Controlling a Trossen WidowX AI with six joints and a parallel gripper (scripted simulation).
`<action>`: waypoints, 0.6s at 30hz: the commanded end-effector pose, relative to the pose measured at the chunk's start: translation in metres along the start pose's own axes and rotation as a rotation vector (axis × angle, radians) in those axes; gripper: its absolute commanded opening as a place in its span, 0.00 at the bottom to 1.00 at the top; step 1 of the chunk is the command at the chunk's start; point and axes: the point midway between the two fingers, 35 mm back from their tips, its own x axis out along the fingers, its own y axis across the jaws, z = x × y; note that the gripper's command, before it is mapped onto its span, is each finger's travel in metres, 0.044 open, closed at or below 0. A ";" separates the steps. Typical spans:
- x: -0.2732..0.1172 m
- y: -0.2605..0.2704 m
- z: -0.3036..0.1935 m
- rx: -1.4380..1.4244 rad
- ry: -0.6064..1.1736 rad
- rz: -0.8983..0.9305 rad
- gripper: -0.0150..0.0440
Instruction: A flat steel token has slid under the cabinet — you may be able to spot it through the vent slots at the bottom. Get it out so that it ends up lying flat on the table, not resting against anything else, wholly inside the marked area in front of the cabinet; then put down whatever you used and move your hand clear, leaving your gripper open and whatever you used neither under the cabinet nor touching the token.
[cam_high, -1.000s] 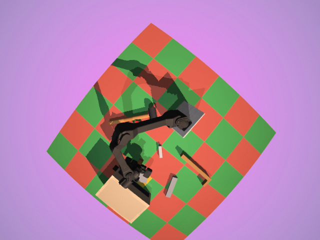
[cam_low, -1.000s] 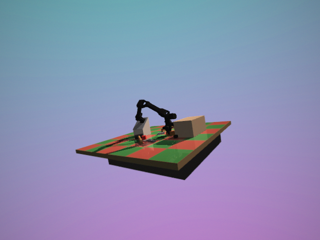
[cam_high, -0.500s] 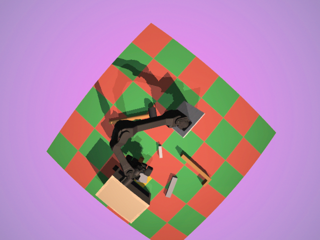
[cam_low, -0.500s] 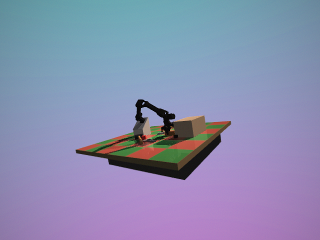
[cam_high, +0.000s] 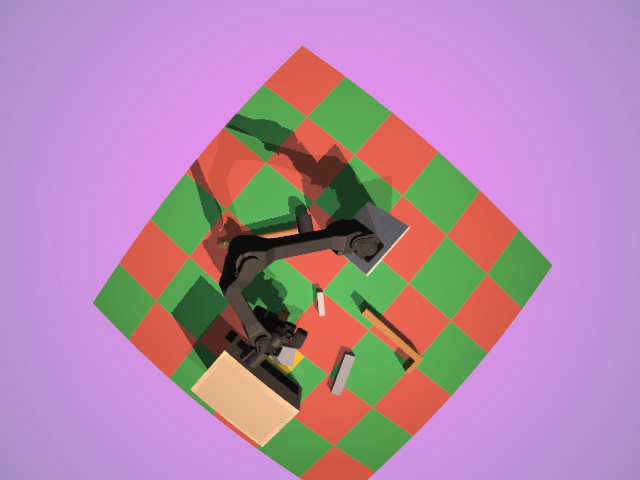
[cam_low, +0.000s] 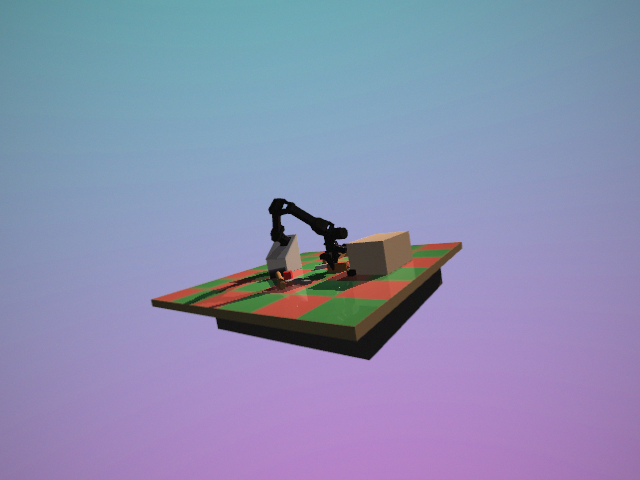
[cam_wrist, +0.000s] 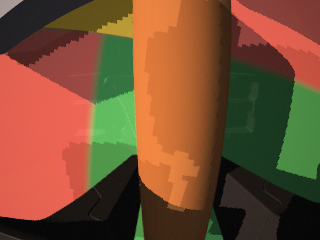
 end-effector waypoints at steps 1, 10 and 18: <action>0.001 0.001 -0.007 -0.008 0.005 0.002 0.25; 0.001 0.000 -0.016 -0.009 0.006 0.002 0.25; 0.001 -0.001 -0.024 -0.009 0.006 0.002 0.25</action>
